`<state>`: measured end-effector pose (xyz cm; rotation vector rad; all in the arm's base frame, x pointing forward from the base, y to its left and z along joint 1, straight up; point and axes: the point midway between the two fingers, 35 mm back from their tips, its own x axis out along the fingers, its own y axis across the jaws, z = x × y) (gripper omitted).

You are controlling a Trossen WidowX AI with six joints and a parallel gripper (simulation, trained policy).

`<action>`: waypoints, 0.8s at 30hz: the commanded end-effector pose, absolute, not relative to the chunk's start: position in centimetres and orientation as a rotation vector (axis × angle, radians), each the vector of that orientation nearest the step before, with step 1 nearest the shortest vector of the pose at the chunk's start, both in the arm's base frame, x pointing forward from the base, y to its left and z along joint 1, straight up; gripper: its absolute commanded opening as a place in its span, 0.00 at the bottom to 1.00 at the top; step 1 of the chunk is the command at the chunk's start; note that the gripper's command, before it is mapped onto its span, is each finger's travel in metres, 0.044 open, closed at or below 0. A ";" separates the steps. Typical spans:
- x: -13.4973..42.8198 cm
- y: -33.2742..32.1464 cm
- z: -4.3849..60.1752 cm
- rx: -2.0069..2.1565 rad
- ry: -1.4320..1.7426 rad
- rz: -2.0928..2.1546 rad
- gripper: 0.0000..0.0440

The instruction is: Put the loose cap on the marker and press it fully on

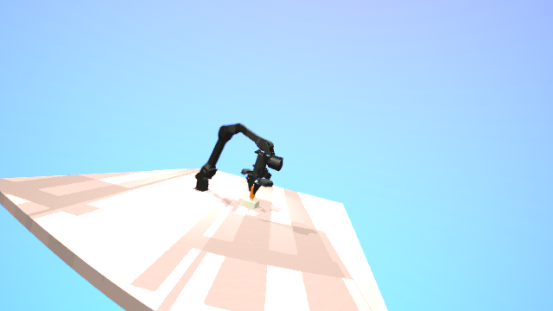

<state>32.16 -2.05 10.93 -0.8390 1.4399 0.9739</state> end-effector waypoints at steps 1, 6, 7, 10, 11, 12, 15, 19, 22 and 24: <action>31.6 -1.8 9.4 -0.840 1.451 1.016 0.01; 31.5 -1.8 8.9 -0.851 1.449 1.027 0.03; 31.5 -1.8 8.9 -0.851 1.449 1.028 0.03; 31.5 -1.8 8.8 -0.854 1.448 1.030 0.04; 31.5 -1.8 8.8 -0.854 1.448 1.030 0.04; 31.5 -1.8 8.8 -0.854 1.448 1.030 0.05; 31.5 -1.8 8.7 -0.855 1.448 1.031 0.05; 31.5 -1.8 8.7 -0.857 1.448 1.032 0.07; 31.5 -1.8 8.6 -0.857 1.447 1.033 0.08; 31.5 -1.8 8.6 -0.858 1.447 1.033 0.08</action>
